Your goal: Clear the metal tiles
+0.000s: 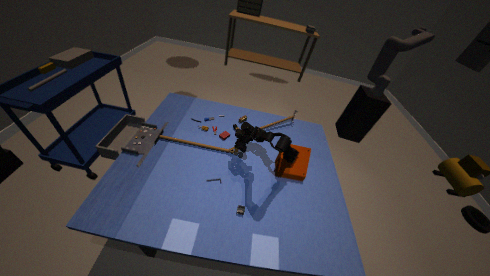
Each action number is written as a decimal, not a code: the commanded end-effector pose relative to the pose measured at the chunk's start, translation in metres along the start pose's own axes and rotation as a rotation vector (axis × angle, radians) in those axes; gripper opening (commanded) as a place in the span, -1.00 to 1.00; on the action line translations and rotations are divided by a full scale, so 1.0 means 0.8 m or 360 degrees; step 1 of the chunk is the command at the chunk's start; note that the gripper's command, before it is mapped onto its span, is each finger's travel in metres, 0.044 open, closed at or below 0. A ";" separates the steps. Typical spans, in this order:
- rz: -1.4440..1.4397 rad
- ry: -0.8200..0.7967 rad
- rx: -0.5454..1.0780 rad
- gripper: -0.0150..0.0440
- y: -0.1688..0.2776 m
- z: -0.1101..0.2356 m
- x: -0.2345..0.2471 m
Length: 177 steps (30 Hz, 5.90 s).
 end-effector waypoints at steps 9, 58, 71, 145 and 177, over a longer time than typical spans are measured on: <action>0.0005 0.0004 -0.0021 -0.49 -0.024 -0.016 0.000; 0.0009 0.0002 -0.0027 -0.49 -0.094 -0.068 -0.020; 0.0010 0.0002 -0.0028 -0.49 -0.115 -0.083 -0.022; 0.0005 -0.0002 -0.0025 -0.49 -0.167 -0.124 -0.027; 0.0007 0.0004 -0.0024 -0.49 -0.124 -0.086 -0.034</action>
Point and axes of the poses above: the point midway between the two fingers, 35 mm back from their tips, its own z axis back along the fingers, its own x axis across the jaws, y = z × x, the point moved 6 cm from there along z, back along the fingers, and after that the axes turned 5 degrees about z, right-handed, at the moved point
